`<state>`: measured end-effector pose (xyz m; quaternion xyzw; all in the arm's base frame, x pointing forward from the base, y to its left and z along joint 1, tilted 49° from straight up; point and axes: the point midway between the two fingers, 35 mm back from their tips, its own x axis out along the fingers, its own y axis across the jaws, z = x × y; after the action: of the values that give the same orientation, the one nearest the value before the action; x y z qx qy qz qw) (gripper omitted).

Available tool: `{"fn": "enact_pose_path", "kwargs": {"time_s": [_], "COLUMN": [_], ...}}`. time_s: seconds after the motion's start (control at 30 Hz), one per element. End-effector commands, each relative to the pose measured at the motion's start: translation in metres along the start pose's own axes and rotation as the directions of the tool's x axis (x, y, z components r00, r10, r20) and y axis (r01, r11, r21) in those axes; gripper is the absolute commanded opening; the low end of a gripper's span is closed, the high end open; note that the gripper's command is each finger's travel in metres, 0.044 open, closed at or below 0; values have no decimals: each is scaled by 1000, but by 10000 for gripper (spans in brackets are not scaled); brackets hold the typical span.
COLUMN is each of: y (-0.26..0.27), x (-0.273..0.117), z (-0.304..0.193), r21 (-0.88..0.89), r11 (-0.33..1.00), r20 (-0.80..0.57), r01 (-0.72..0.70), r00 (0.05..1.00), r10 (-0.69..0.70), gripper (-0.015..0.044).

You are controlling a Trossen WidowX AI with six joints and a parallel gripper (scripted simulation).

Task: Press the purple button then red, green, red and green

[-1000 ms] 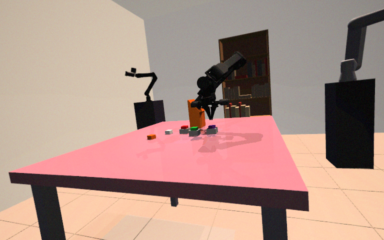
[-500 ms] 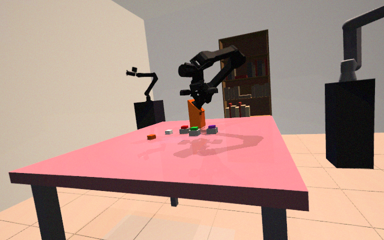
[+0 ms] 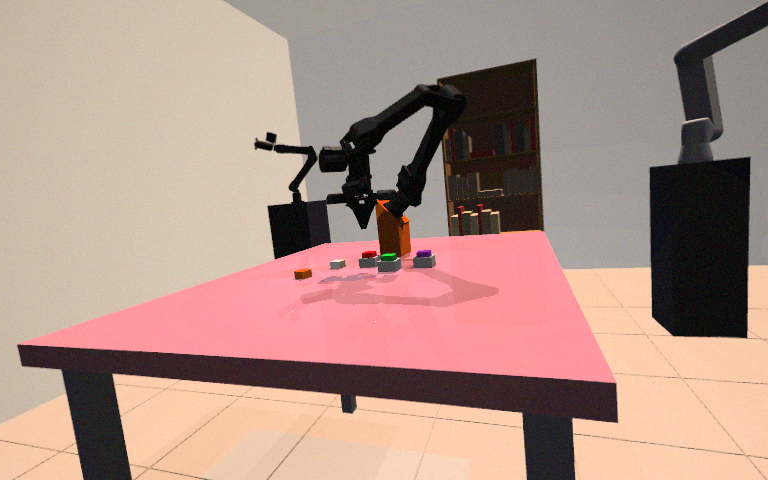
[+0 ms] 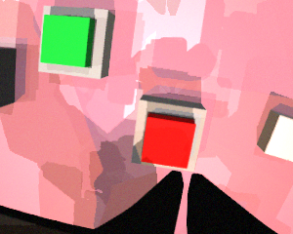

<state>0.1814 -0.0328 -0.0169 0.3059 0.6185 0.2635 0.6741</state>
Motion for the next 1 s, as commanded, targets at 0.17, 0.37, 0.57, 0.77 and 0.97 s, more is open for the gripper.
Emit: {"fn": "enact_pose_path", "kwargs": {"time_s": [0.17, 0.37, 0.57, 0.77, 0.97], "y": [5, 5, 6, 6, 7], "x": [41, 50, 60, 69, 73], "z": [-8, -7, -7, -8, -8], "r21": [7, 7, 7, 7, 7], "r11": [1000, 1000, 1000, 1000, 1000], "r20": [-19, -18, -18, -18, -19], "r01": [-22, -21, -22, -23, -24], "r00": [1000, 1000, 1000, 1000, 1000], "r10": [22, 22, 22, 23, 24], "gripper": [20, 20, 20, 20, 20]}}
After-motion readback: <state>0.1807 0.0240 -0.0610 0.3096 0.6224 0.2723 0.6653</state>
